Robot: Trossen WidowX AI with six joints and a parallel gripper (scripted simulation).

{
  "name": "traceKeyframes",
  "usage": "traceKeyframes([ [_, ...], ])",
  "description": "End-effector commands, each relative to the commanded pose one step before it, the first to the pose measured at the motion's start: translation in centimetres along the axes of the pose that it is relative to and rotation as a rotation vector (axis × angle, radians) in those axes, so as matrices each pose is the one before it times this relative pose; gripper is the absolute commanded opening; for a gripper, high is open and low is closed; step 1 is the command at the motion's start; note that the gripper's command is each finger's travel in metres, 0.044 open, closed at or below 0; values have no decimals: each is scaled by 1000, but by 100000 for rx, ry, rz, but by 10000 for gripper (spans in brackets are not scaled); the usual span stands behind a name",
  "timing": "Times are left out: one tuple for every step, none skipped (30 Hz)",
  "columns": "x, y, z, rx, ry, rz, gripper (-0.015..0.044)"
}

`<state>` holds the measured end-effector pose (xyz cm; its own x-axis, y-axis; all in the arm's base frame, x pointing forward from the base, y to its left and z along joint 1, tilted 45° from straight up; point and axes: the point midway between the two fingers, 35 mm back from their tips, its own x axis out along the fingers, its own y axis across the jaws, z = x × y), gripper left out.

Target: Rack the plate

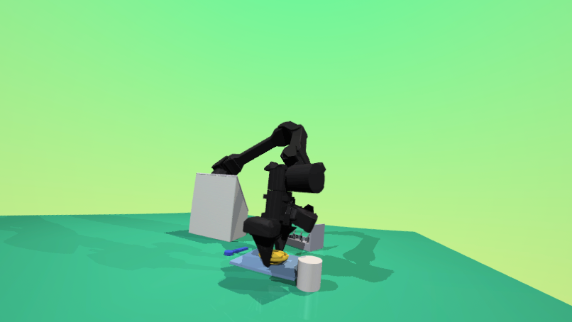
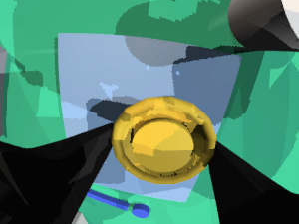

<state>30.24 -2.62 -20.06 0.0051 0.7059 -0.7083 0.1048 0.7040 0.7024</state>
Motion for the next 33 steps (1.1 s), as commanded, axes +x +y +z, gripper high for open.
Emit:
traceKeyframes([
  [-2950,-380,897,-668,-1649,-1304,83],
  [-732,-57,98,20,-27,-120,57],
  [-739,-51,81,18,-20,-105,30],
  [-746,-45,64,15,-13,-90,4],
  [-701,-50,71,11,-6,-69,0],
  [-708,-44,56,8,-1,-56,0],
  [-714,-38,41,6,4,-42,0],
  [-719,-31,25,4,9,-29,0],
  [-724,-25,9,1,13,-15,0],
  [-729,-18,-6,-2,17,-1,0],
  [-734,-10,-22,-4,21,12,0],
  [-738,-3,-38,-7,25,26,0],
  [-741,5,-53,-10,28,40,0],
  [-744,13,-69,-14,30,54,0],
  [-536,-24,41,-17,20,51,0],
  [-540,-19,31,-19,21,57,0],
  [-543,-14,22,-20,22,63,0],
  [-545,-9,13,-22,22,69,0],
  [-548,-3,4,-23,23,76,0],
  [-550,2,-6,-25,24,82,0],
  [-454,6,-11,-22,20,72,0],
  [-273,5,-10,-14,12,45,0],
  [-91,2,-4,-5,4,15,0],
  [0,0,0,0,0,0,0],
  [-1,-29,49,-2,-2,-1,0],
  [0,-15,26,-1,-1,-1,0],
  [-18,87,11,580,-2,-23,0],
  [-55,261,32,1739,-7,-67,0],
  [-89,436,41,2898,-15,-109,0],
  [-103,526,27,3482,-23,-125,0],
  [-98,526,0,3480,-27,-119,0],
  [-94,525,-26,3478,-31,-112,0],
  [-90,523,-52,3476,-35,-106,0],
])
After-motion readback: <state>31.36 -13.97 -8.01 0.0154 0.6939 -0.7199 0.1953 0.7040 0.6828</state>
